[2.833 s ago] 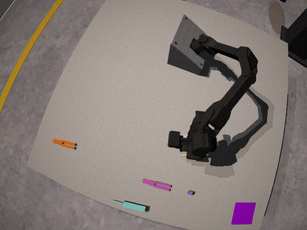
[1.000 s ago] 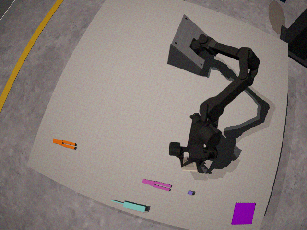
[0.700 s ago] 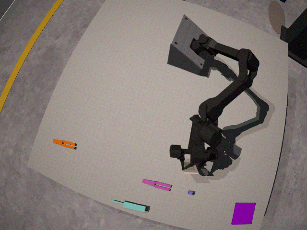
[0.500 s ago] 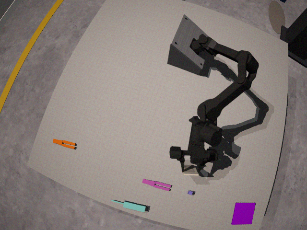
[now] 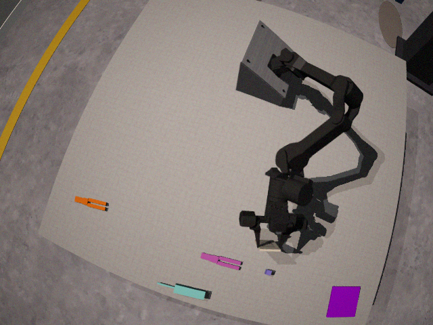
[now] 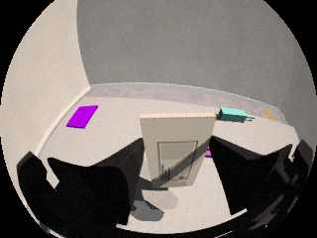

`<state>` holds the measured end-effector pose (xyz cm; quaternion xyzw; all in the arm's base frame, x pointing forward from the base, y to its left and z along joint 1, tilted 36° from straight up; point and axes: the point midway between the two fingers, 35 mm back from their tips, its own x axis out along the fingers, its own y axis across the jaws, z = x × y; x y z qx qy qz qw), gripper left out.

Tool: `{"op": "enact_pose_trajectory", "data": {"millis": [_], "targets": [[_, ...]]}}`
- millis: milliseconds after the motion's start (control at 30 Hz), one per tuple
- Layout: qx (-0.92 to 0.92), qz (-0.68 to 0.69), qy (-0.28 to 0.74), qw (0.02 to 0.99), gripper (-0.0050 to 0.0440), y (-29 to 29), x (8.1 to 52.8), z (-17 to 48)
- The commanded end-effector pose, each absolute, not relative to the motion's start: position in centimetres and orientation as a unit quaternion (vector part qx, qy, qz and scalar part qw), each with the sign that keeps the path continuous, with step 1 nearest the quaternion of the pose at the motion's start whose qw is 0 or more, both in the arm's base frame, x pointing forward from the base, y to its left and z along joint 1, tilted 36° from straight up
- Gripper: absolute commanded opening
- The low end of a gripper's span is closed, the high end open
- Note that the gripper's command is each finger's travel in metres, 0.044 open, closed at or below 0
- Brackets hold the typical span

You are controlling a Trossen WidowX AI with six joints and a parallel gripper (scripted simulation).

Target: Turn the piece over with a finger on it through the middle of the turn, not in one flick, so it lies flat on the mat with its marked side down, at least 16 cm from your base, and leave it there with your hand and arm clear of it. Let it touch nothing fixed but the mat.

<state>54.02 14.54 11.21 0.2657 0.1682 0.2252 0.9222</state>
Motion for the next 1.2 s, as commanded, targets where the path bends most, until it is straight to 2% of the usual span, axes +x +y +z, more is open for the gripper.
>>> {"op": "enact_pose_trajectory", "data": {"millis": [0, 600, 900, 1167], "targets": [[0.270, 0.215, 0.152, 0.926, 0.0000, 14.4, 54.5, 11.1], [0.270, 0.215, 0.152, 0.926, 0.0000, 14.4, 54.5, 11.1], [0.270, 0.215, 0.153, 0.926, 0.0000, 16.6, 54.3, 8.0], [0.270, 0.215, 0.153, 0.926, 0.0000, 16.6, 54.3, 8.0]]}}
